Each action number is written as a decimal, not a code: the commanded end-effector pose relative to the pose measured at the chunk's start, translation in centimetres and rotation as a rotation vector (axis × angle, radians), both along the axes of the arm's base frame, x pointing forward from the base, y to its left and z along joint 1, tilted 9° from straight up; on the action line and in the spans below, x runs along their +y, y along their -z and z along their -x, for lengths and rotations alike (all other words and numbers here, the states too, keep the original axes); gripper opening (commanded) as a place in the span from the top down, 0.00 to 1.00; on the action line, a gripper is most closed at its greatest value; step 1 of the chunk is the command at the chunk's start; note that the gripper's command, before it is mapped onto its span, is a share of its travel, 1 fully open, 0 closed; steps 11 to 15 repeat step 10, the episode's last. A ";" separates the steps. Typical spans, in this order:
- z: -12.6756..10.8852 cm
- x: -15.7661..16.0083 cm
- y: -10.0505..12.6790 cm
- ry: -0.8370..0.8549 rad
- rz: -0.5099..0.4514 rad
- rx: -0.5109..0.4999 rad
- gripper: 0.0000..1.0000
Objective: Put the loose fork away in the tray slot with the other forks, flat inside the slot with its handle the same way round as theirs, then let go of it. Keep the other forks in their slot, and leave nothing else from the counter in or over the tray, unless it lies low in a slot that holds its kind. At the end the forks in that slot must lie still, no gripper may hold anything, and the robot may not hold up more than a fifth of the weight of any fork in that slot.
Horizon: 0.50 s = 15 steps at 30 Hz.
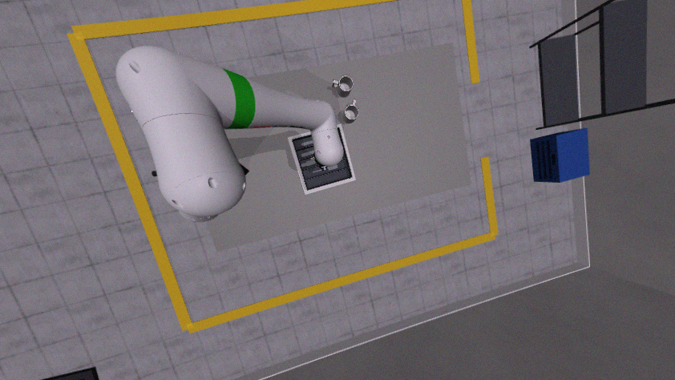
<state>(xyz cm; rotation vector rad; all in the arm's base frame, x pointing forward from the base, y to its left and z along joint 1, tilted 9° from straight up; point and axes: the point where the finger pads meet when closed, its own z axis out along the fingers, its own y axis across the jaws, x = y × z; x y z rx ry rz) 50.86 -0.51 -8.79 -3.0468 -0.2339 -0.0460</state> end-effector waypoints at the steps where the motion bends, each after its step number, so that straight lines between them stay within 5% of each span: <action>1: 0.1 -0.1 -1.0 0.000 0.000 0.000 0.86; 9: 0.5 -0.5 -4.6 0.000 0.000 0.000 0.86; 15: 0.5 -0.5 -4.6 0.000 0.000 0.000 0.86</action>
